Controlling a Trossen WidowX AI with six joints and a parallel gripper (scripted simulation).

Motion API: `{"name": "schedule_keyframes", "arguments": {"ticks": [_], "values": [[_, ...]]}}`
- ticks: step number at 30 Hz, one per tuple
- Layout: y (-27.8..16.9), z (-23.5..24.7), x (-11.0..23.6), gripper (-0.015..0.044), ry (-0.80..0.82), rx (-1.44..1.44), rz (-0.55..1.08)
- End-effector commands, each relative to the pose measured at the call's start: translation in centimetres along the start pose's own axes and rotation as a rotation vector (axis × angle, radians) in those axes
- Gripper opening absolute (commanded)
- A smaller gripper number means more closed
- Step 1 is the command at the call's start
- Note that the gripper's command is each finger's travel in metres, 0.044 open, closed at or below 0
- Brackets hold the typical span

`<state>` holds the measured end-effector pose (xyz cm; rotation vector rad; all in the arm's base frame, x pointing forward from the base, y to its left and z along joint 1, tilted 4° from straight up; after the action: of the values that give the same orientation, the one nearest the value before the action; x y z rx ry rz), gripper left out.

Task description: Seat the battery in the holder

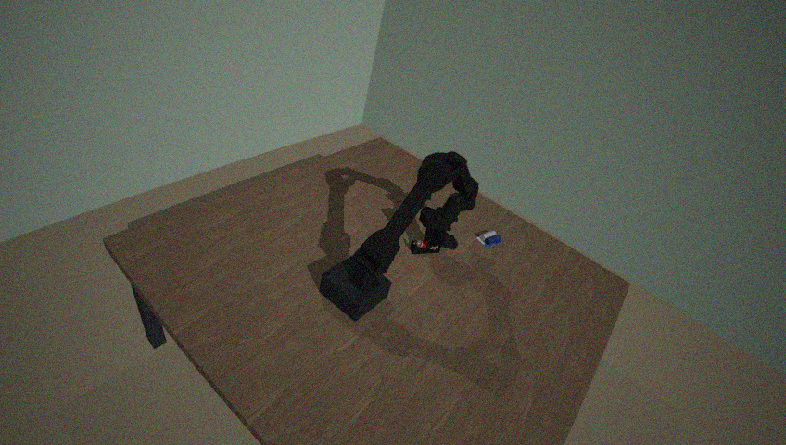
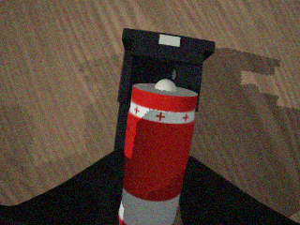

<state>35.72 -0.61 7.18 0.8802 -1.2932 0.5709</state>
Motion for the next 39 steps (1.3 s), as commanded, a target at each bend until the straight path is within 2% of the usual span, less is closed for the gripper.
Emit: {"name": "schedule_keyframes", "arguments": {"ticks": [1, 39], "values": [[-0.1, 0.0, -0.1, 0.0075, 0.001, -0.002, 0.043], [1.4, 0.2, -0.8, 0.0075, -0.015, -0.016, 0.220]]}}
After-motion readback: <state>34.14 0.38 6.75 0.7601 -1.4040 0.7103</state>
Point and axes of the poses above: the point midway between the two fingers, 35 mm back from their tips, its own x axis back along the fingers, its own z axis across the jaws, y = z × x, the point moved 7 cm from there along x, back along the fingers, and after that the axes turned 3 degrees about -x, right-handed, at the moved point
